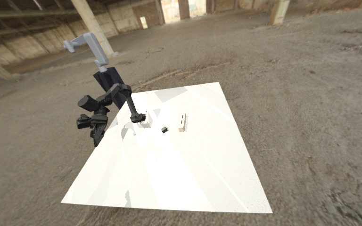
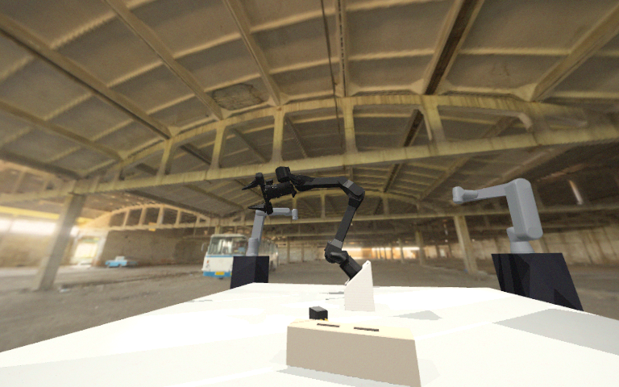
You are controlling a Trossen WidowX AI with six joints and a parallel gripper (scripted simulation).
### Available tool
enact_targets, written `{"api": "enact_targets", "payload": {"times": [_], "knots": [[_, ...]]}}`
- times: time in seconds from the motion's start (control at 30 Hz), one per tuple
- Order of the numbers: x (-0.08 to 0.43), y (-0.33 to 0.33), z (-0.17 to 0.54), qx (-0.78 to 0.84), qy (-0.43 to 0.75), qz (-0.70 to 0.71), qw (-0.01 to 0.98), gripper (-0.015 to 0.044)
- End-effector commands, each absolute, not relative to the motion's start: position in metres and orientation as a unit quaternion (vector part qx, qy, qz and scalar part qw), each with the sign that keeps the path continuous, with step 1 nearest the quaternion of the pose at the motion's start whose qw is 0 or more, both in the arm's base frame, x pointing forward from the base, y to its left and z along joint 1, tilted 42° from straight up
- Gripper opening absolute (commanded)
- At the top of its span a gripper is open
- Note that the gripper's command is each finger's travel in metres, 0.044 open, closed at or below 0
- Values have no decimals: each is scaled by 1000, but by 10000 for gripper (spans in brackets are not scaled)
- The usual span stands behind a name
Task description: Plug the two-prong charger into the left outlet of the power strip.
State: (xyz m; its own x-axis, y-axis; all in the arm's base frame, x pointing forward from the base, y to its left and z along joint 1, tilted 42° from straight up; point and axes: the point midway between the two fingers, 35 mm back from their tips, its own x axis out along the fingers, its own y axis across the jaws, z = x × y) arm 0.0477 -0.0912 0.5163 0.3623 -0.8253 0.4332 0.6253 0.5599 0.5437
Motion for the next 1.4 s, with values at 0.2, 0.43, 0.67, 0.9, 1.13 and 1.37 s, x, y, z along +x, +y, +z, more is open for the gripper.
{"api": "enact_targets", "payload": {"times": [0.2, 0.43, 0.67, 0.9, 1.13, 1.37], "knots": [[63, -134, 487, 177, -276, -468, 821, 440], [79, -158, 464, 191, -220, -477, 829, 440], [98, -178, 438, 200, -154, -484, 838, 440], [119, -192, 409, 207, -87, -486, 845, 440], [141, -200, 381, 206, -20, -481, 852, 440], [161, -201, 357, 195, 37, -470, 860, 440]]}}
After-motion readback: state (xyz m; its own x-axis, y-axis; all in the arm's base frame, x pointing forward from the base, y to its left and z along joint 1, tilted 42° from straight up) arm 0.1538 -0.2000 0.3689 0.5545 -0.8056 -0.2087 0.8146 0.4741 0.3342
